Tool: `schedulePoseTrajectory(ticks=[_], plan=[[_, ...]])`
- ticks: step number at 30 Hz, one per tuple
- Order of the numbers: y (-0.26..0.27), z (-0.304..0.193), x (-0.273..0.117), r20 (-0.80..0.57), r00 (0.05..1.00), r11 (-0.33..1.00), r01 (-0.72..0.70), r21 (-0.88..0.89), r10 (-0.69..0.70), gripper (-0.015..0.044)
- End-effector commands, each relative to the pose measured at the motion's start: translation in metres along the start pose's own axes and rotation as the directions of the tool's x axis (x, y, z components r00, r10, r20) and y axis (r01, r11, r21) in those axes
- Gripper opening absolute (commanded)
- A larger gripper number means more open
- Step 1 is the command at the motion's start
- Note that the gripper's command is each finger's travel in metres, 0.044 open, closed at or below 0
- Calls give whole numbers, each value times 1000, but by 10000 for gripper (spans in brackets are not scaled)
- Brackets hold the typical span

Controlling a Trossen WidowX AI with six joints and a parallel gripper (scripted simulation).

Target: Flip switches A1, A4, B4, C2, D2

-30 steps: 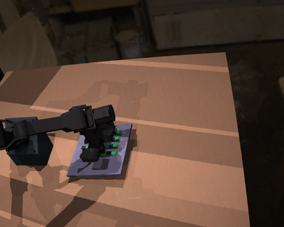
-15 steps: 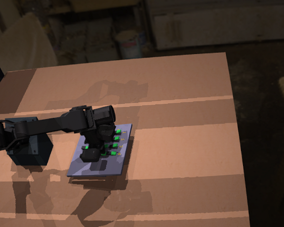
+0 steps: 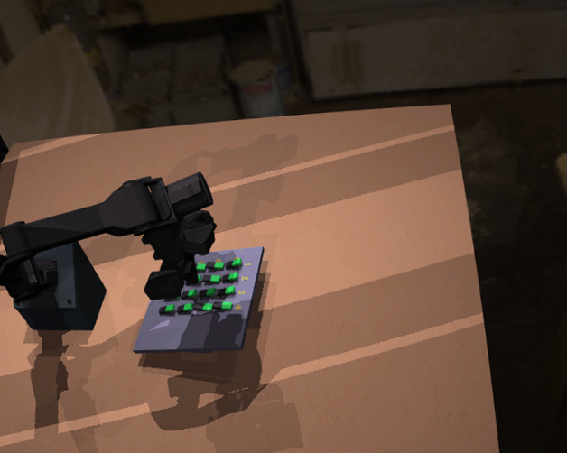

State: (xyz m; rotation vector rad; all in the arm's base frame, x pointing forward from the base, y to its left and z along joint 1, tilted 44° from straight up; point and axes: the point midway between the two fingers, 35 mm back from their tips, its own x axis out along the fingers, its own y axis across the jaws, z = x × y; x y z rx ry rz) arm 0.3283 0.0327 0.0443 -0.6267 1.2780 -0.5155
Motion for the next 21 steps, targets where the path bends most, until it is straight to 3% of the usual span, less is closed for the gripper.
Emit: schedulePoseTrajectory(ticks=[1, 10, 14, 21], plan=[[40, -25, -1, -16, 1000, 1000, -5, -16, 4, 0], [64, -42, -1, -16, 1000, 1000, -2, -16, 2, 0], [63, -42, 32, -39, 999, 1000, -1, -15, 0, 0], [63, -42, 39, -41, 999, 1000, 0, -15, 0, 0]])
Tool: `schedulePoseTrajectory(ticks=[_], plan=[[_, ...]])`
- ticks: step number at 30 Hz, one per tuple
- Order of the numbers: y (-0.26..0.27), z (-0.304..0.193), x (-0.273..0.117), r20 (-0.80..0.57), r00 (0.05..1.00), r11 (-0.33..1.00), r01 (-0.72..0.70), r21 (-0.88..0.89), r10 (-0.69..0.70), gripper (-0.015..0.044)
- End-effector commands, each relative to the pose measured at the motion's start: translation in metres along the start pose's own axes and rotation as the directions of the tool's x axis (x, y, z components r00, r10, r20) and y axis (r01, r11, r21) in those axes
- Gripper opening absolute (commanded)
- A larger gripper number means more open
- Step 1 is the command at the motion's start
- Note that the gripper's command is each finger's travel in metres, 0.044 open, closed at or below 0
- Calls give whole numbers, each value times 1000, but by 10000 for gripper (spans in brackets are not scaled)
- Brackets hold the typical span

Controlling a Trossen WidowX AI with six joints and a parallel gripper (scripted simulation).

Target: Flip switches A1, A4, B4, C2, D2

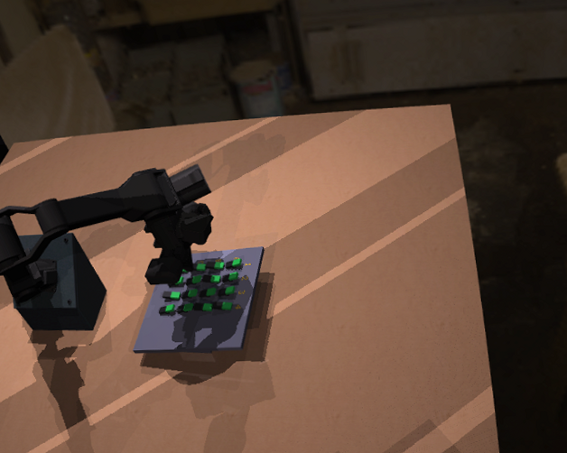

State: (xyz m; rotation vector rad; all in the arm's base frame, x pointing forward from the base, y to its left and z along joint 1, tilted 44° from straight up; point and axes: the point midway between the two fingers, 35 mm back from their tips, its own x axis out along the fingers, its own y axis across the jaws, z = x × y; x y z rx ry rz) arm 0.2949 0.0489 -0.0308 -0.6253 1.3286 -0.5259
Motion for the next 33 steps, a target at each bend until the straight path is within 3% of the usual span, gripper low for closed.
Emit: schedulePoseTrajectory(ticks=[1, 33], plan=[[0, 1, 8, 8, 1000, 1000, 2, -4, -2, 0], [0, 2, 23, 8, 1000, 1000, 2, -4, -2, 0]])
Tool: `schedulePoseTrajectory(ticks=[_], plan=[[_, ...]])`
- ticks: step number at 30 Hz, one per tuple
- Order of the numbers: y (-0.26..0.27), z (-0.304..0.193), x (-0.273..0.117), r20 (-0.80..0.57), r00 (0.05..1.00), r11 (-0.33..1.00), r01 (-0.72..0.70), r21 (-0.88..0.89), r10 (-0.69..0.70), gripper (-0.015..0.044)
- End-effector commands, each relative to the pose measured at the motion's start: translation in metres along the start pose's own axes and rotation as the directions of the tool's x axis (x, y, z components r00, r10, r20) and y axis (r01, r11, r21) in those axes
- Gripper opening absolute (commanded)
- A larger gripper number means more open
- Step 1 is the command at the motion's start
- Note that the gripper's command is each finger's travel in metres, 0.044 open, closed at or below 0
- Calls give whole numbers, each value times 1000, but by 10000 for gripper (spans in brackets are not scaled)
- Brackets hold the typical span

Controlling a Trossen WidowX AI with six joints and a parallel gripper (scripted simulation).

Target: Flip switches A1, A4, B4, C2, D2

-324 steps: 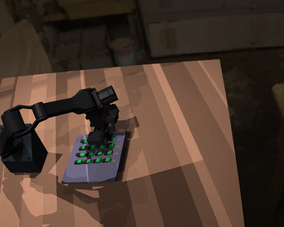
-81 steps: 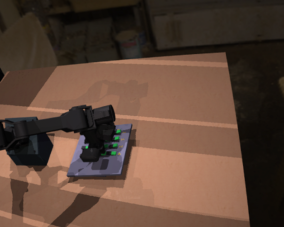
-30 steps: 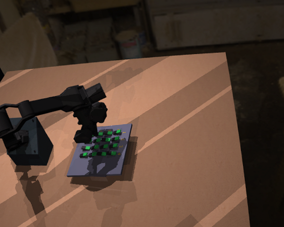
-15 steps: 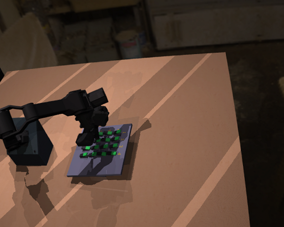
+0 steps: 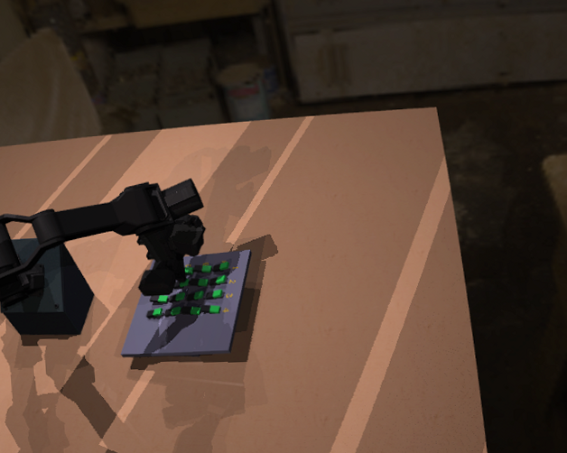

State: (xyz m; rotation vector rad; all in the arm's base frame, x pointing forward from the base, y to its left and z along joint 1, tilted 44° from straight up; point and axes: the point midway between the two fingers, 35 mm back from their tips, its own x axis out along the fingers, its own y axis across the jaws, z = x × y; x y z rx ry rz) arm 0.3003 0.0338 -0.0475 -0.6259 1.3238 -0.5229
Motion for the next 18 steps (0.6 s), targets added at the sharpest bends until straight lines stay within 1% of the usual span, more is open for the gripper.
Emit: schedulePoseTrajectory(ticks=[1, 18], plan=[[0, 0, 0, 3, 1000, 1000, 3, -4, -3, 0], [0, 0, 2, 3, 1000, 1000, 3, -4, -3, 0]])
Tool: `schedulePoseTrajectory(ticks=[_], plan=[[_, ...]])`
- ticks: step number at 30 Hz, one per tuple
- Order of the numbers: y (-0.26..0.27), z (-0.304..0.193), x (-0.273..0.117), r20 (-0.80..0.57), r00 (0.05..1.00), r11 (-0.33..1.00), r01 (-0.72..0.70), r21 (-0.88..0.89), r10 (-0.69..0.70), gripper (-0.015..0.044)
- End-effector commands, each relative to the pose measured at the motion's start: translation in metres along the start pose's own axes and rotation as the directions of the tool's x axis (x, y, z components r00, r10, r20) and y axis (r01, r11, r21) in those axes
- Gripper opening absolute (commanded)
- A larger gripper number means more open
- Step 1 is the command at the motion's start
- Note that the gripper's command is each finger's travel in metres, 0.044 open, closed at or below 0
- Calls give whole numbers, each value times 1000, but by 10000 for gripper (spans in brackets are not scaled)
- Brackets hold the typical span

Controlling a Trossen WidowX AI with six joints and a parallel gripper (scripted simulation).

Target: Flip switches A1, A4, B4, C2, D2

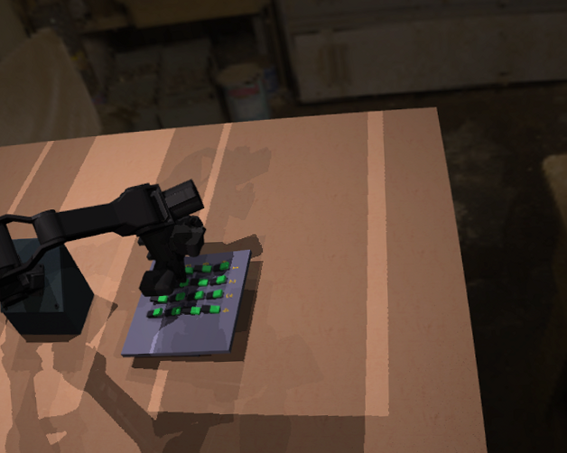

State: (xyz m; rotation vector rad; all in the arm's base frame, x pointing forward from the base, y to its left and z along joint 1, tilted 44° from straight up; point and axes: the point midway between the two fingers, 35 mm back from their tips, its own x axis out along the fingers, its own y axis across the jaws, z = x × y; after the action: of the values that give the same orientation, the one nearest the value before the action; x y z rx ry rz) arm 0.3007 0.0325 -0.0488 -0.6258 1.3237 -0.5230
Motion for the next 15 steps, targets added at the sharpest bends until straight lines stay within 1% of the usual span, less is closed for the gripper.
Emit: schedulePoseTrajectory(ticks=[1, 15], plan=[[0, 0, 1, 3, 1000, 1000, 3, -4, -3, 0], [0, 0, 2, 3, 1000, 1000, 4, -4, -4, 0]])
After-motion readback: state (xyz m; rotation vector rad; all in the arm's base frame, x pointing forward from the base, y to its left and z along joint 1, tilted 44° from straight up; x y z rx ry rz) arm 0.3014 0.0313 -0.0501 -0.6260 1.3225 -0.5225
